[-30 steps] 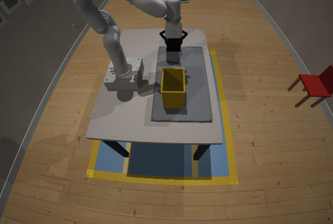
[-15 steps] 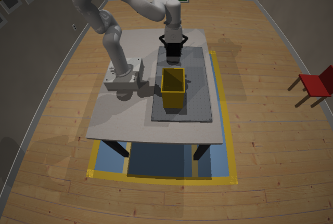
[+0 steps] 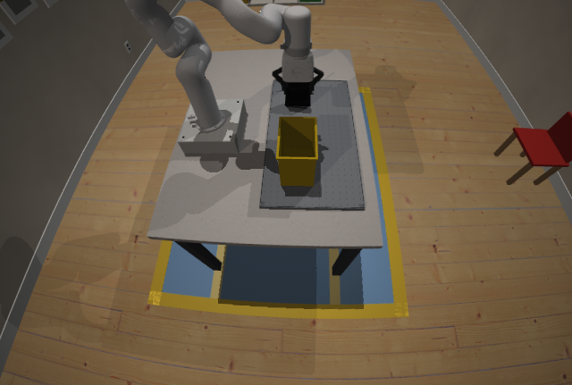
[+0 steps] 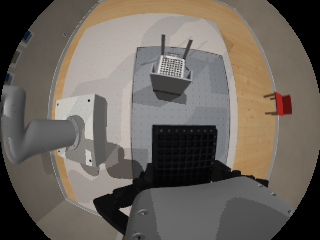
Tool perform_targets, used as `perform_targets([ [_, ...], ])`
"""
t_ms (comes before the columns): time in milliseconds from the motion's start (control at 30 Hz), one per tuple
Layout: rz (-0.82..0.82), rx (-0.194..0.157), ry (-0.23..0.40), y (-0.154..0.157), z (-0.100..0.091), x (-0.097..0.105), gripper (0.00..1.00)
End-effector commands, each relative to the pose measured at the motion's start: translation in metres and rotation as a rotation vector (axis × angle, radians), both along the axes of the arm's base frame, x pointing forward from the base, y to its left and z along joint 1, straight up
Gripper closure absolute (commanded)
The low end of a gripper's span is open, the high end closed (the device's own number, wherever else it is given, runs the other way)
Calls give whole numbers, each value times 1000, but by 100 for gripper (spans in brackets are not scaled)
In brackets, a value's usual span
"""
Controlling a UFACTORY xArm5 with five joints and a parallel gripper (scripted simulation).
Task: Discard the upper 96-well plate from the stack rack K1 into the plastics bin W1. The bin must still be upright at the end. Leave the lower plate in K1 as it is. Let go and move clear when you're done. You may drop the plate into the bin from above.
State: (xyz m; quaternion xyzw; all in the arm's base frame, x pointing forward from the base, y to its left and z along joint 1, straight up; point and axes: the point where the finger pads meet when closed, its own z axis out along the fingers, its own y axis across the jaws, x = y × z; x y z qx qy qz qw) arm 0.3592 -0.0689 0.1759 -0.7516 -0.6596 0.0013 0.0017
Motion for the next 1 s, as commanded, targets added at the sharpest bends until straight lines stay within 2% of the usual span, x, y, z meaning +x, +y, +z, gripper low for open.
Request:
perform_targets([
  [0,0,-1,-4,-14,1,-1,100],
  [967,0,0,-3,-97,-3,-11,100],
])
